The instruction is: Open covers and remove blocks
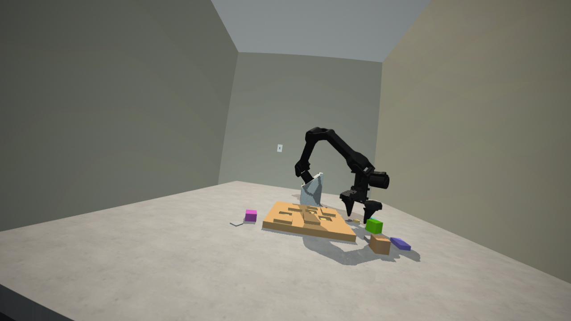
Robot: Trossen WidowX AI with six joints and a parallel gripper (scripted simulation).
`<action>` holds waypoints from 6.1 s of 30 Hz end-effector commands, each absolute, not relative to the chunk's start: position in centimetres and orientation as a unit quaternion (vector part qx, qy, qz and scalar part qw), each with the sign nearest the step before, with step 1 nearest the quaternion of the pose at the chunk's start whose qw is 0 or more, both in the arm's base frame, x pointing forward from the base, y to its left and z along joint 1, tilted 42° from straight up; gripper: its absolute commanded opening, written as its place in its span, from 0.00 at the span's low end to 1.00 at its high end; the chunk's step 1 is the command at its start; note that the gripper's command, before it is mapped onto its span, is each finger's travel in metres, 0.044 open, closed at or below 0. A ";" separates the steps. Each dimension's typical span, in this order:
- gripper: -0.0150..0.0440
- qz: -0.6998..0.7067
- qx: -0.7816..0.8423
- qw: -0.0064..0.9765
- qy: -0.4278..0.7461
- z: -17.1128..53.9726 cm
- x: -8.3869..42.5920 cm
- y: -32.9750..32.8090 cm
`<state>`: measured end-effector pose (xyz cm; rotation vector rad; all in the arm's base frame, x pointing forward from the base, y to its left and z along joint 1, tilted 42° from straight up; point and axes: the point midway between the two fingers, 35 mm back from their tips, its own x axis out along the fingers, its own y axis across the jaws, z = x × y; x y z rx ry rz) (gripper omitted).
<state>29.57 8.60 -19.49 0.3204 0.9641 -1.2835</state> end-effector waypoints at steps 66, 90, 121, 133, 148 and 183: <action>0.25 -0.695 0.399 0.574 0.167 -1.8 29.8 -2.6; 0.25 -0.696 0.398 0.575 0.166 -5.4 29.9 -5.9; 0.25 -0.696 0.397 0.575 0.165 -5.7 29.4 -6.4; 0.25 -0.696 0.397 0.575 0.165 -5.7 29.4 -6.4; 0.30 -0.697 0.391 0.576 0.172 -5.1 29.4 -5.8; 0.50 -0.694 0.392 0.579 0.173 -3.5 29.6 -4.4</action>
